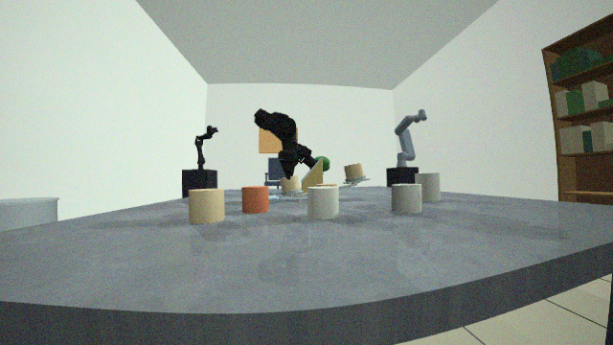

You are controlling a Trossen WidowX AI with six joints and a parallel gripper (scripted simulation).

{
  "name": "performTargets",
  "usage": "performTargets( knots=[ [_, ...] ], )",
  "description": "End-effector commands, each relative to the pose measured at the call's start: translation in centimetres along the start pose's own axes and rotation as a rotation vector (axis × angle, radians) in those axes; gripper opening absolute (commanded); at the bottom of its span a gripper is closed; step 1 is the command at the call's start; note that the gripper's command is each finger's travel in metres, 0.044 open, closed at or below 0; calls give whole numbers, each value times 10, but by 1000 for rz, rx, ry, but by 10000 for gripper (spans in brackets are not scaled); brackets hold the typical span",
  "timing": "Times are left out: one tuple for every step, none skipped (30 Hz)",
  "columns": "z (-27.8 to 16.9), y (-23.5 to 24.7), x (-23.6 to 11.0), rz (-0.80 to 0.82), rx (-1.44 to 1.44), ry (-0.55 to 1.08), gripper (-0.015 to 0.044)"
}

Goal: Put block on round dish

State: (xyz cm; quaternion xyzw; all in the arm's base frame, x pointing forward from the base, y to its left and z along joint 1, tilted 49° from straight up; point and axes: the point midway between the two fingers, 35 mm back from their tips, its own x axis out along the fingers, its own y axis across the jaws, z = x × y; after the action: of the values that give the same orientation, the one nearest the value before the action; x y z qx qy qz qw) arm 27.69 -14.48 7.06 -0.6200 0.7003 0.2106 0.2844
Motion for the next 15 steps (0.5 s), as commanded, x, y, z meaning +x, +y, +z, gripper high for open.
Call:
performTargets(
  knots=[
    [1, 2, 8, 6, -6, -1, 440],
    [1, 2, 9, 6, -6, -1, 440],
    [0, 2, 11, 6, -6, -1, 440],
    [0, 2, 12, 5, -6, -1, 440],
    [0, 2, 14, 5, -7, -1, 440],
    [0, 2, 16, 5, -7, 0, 440],
    [0, 2, 17, 5, -7, 0, 440],
    [0, 2, 19, 5, -7, 0, 440],
    [0, 2, 20, 5, -7, 0, 440],
    [0, 2, 22, 5, -7, 1, 440],
    [0, 2, 24, 5, -7, 1, 440],
    [0, 2, 25, 5, -8, 1, 440],
    [0, 2, 27, 5, -8, 2, 440],
    [0, 3, 28, 5, -8, 2, 440],
    [0, 3, 30, 5, -8, 3, 440]
  ],
)
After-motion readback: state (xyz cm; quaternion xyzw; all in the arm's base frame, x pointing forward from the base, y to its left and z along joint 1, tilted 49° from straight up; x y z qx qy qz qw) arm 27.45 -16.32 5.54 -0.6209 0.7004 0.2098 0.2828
